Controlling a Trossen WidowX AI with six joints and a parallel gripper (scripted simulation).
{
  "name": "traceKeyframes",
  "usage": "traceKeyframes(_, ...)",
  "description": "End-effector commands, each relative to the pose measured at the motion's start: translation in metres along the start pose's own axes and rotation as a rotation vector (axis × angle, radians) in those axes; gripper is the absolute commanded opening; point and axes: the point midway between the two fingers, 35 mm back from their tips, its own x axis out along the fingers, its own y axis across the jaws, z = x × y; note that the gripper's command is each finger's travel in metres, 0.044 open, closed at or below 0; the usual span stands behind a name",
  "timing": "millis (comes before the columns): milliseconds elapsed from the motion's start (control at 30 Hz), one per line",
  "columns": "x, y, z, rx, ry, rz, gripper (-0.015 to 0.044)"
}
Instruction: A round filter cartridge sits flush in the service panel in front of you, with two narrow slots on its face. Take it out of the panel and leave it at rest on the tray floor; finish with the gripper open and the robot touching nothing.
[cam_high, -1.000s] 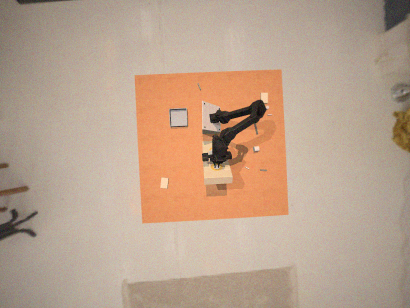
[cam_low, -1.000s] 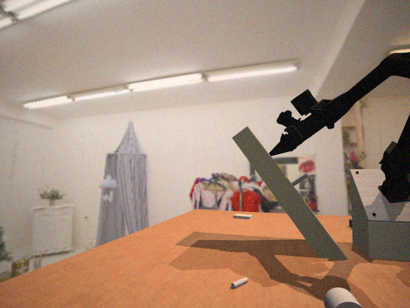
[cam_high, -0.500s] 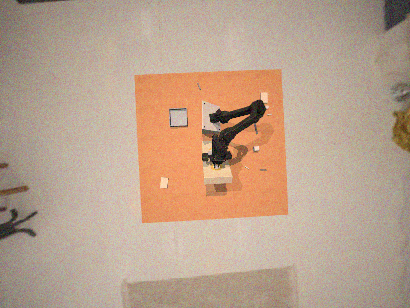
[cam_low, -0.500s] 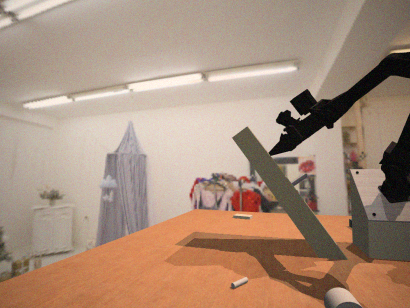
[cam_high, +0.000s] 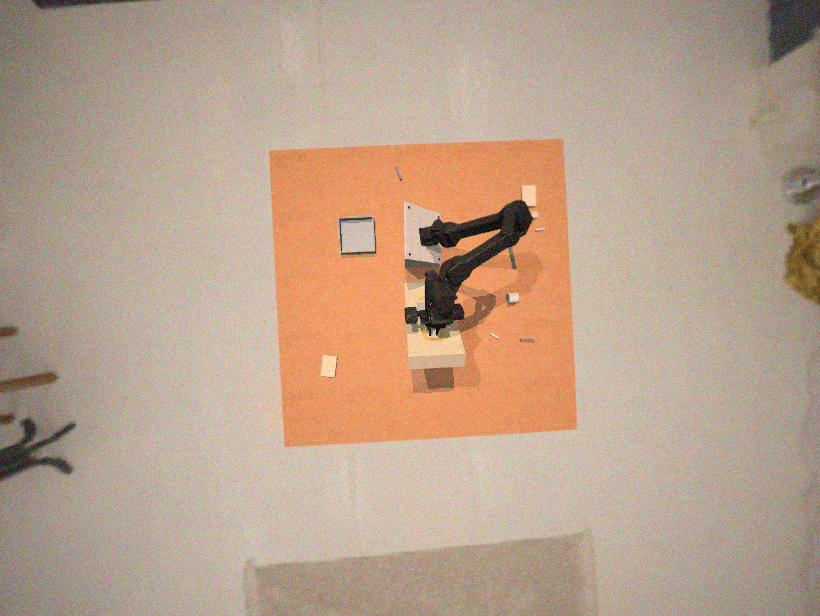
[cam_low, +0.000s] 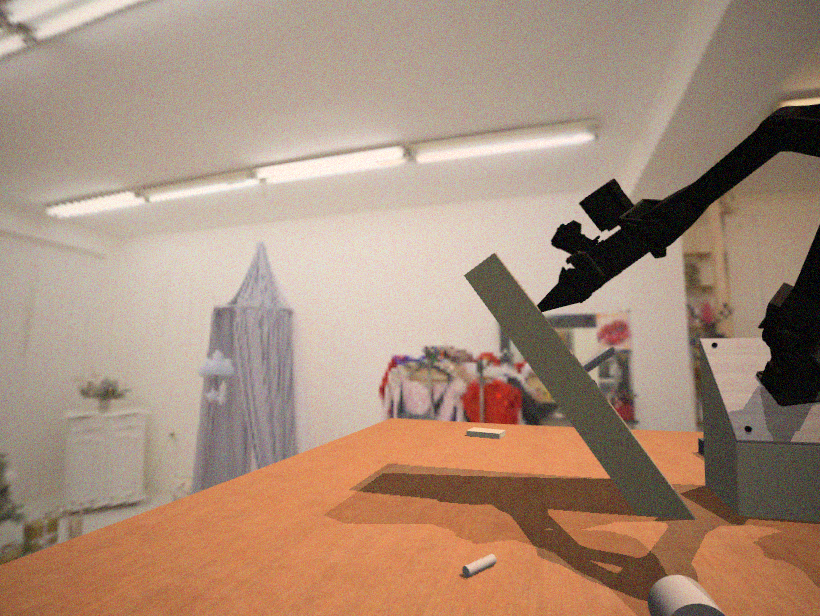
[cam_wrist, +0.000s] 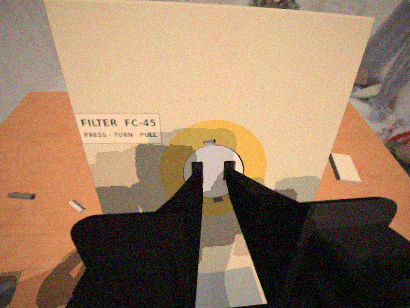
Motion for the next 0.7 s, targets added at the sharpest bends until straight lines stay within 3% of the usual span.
traceKeyframes(0, 0.0003, -0.0010, -0.0005, 0.006, 0.000, -0.005, 0.0089)
traceKeyframes(667, 0.0075, -0.0012, -0.0006, 0.006, 0.000, -0.005, 0.0089)
